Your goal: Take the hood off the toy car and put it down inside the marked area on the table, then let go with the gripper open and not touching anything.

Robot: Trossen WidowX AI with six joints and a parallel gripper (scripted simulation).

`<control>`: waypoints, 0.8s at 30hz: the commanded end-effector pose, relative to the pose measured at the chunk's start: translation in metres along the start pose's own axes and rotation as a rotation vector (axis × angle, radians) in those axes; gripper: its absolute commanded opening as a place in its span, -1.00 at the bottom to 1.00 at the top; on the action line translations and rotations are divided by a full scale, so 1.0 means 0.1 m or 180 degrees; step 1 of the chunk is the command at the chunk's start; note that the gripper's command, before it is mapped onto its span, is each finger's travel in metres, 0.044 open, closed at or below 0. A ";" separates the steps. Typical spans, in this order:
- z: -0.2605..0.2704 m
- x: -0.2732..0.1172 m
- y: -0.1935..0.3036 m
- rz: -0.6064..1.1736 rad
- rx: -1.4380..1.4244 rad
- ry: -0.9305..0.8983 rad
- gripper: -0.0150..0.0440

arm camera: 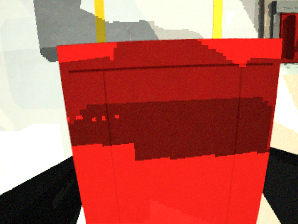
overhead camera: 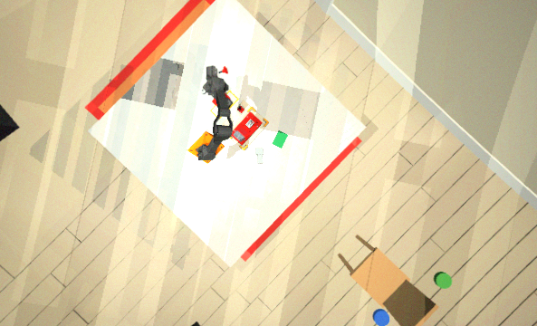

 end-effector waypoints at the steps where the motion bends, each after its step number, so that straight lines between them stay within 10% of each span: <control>1: 0.00 0.05 0.01 -0.0001 -0.0022 0.0017 -0.49; 24: 0.00 0.24 0.01 0.0000 -0.0021 0.0021 -0.49</control>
Point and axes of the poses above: the point midway between the two fingers, 35 mm back from their tips, its own x axis out along the fingers, its own z axis across the jaws, y = z × x, the point moved 8 cm from there along -x, back along the fingers, and after that the axes turned 15 degrees about -x, right-handed, at the moved point
